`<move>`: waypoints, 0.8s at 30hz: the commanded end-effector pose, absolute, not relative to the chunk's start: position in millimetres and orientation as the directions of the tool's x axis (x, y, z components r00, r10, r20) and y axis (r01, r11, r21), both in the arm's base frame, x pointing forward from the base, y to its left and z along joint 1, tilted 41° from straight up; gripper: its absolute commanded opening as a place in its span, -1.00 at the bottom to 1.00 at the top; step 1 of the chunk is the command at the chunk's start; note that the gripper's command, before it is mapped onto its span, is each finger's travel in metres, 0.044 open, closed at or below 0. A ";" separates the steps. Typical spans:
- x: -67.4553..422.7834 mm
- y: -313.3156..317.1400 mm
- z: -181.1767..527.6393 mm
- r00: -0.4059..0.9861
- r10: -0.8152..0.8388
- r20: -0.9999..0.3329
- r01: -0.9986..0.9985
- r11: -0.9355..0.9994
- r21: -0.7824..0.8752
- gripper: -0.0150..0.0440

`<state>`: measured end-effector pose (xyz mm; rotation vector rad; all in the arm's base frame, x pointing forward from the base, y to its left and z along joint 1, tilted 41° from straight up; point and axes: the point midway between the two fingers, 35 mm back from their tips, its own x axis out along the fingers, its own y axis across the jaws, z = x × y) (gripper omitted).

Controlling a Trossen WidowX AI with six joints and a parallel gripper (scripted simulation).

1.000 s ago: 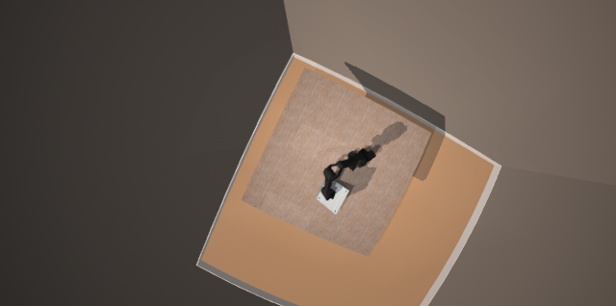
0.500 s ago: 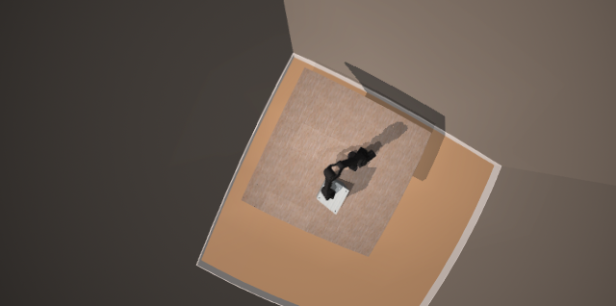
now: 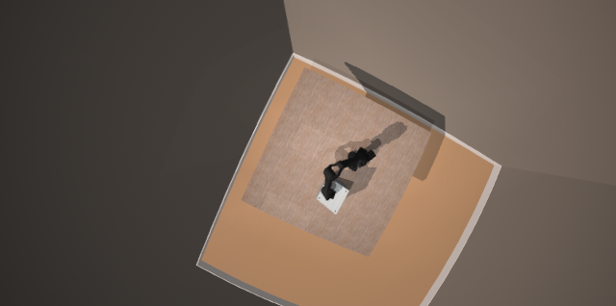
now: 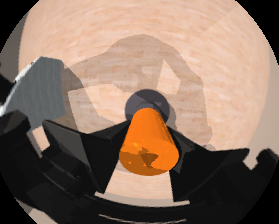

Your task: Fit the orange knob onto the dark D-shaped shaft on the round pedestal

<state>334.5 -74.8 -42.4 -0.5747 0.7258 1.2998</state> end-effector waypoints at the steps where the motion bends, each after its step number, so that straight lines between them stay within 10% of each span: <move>1: 335.2 -74.6 -42.9 0.109 0.645 -0.756 -0.983 0.184 0.016 -0.49; 24: 334.1 -75.1 -41.9 0.109 0.645 -0.756 -0.992 0.026 -0.120 -0.49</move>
